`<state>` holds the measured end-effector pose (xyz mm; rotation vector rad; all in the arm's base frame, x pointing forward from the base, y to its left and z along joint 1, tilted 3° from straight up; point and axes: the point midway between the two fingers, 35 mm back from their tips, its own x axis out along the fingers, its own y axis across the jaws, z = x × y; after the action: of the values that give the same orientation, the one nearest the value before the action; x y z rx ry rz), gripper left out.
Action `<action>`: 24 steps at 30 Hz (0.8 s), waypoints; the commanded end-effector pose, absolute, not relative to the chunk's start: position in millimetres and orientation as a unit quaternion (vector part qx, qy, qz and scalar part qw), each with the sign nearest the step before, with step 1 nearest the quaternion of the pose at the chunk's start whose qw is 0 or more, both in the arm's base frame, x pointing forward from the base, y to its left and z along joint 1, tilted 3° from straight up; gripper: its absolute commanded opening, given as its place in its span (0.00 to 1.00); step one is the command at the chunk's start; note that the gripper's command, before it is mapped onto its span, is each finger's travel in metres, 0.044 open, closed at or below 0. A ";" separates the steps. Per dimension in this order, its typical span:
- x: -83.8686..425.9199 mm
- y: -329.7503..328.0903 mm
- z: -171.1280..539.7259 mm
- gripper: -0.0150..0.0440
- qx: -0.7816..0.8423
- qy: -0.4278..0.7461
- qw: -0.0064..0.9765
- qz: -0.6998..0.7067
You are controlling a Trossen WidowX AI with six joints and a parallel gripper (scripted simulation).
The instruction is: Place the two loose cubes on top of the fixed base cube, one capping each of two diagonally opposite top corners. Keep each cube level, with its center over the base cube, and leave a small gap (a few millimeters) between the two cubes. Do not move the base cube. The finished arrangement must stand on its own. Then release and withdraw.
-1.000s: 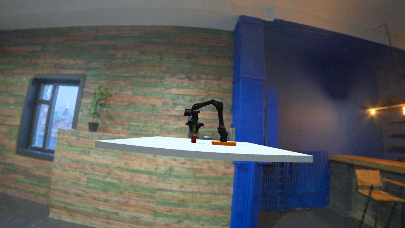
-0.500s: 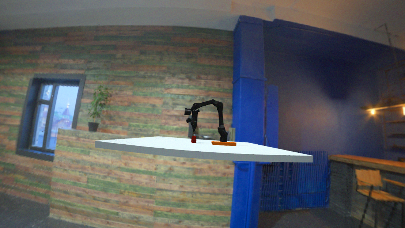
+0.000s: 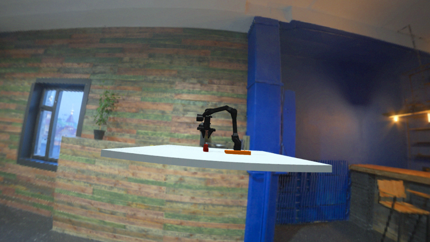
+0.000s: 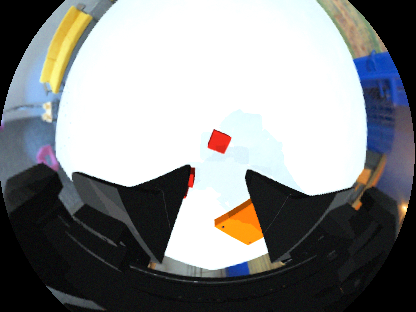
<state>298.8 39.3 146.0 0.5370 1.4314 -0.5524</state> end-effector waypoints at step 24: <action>303.1 25.1 90.7 0.70 0.335 0.598 0.648 -0.333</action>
<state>303.0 25.1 97.8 0.7558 1.3634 -0.7597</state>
